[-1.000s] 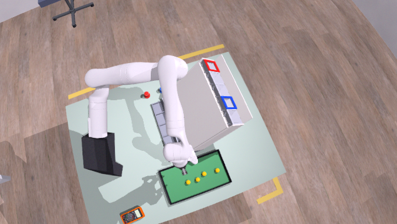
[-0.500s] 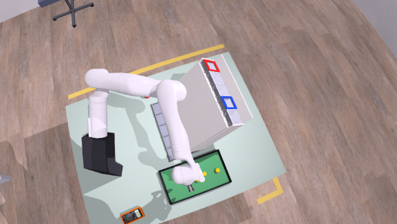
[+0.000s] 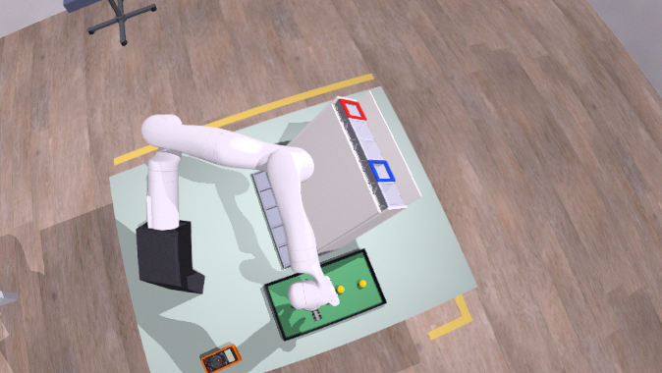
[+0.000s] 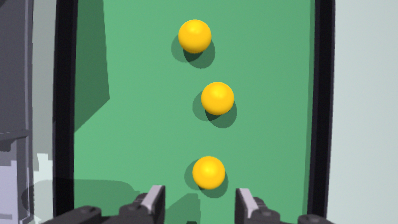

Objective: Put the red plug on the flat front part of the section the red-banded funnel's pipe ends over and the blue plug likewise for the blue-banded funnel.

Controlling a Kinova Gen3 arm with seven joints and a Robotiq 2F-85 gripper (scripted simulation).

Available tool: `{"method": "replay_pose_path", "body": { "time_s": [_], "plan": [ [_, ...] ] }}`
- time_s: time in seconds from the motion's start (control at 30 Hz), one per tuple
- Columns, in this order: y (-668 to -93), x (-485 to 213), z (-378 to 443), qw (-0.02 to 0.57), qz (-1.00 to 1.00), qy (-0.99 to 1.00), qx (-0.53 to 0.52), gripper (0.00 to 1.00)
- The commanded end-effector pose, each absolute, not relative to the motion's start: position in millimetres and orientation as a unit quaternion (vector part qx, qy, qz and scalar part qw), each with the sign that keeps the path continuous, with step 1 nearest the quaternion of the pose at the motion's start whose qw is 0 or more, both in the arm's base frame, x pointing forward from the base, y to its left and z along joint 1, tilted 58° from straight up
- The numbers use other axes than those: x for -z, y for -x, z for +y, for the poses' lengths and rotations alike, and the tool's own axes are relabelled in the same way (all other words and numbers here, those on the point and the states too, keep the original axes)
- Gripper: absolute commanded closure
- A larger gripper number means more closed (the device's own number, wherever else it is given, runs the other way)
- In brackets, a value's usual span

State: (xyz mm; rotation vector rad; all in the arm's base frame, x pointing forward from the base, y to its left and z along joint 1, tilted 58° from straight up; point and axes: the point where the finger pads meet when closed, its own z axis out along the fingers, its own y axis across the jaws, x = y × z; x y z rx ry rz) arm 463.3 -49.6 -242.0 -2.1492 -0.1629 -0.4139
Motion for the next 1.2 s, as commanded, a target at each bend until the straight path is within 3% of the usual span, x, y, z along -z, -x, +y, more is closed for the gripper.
{"method": "replay_pose_path", "body": {
  "time_s": [0.0, 1.17],
  "plan": [
    [-478.8, 264.5, -21.9, 0.453, -0.066, 0.872, 0.172, 0.5],
    [-480.5, 267.8, -15.7, 0.453, -0.066, 0.872, 0.173, 0.5]
  ]
}}
